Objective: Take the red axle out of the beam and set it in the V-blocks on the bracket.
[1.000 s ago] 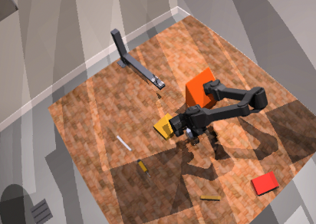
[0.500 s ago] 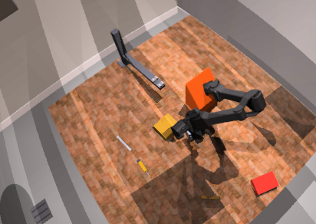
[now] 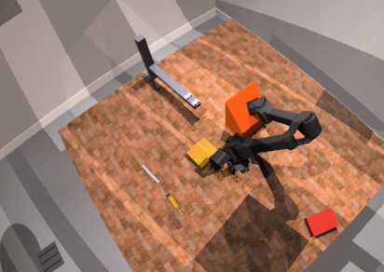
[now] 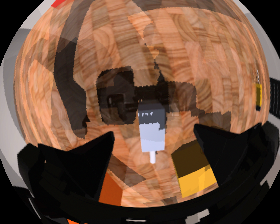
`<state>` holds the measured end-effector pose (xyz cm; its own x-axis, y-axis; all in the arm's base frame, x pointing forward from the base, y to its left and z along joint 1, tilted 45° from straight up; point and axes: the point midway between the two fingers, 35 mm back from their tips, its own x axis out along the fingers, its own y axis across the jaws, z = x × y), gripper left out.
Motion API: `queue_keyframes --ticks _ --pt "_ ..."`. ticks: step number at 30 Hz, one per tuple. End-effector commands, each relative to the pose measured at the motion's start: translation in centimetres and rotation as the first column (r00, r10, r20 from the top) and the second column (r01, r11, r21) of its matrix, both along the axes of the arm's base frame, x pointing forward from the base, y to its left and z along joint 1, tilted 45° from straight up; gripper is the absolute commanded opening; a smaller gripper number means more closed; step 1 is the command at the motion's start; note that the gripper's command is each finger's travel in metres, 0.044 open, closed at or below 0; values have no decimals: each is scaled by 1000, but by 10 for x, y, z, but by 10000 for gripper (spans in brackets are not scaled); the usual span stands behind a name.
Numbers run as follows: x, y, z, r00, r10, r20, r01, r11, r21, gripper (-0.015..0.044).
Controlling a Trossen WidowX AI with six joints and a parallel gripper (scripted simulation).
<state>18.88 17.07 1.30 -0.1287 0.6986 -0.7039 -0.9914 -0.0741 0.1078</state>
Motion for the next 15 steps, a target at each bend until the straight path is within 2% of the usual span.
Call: queue_keyframes --ticks 1,12,15 --pt "-3 5 -6 1000 0 -9 0 1000 -3 440" --pt "-6 15 -16 1000 0 -10 0 1000 0 440" --pt "-6 15 -16 1000 0 -10 0 1000 0 361"
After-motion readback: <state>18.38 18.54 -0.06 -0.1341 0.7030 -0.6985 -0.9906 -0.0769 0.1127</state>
